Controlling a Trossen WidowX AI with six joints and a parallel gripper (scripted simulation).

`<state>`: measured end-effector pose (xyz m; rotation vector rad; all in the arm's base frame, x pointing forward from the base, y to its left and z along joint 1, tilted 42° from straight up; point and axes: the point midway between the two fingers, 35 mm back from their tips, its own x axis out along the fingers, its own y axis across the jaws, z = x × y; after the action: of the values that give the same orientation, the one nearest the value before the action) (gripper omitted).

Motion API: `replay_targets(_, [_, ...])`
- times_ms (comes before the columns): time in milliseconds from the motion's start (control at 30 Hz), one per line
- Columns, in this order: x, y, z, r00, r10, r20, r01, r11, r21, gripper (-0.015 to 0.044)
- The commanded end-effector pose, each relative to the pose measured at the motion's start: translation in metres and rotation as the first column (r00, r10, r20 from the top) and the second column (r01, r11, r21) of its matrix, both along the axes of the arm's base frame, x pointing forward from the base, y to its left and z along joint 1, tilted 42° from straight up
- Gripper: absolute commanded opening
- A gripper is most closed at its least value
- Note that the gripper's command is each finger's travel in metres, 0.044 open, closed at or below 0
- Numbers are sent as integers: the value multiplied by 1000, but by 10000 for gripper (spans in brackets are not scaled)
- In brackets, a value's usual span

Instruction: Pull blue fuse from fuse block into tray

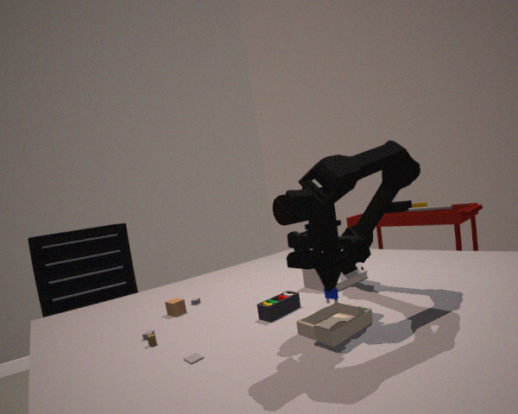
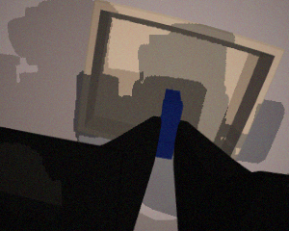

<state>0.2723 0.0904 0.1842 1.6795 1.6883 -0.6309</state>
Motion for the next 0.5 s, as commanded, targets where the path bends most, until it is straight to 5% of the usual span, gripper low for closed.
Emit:
replay_targets(0, [-1, 6, -5, 1000, 0, -6, 0, 1000, 5, 0])
replay_targets(467, [-1, 21, -21, 1000, 0, -5, 0, 1000, 7, 0])
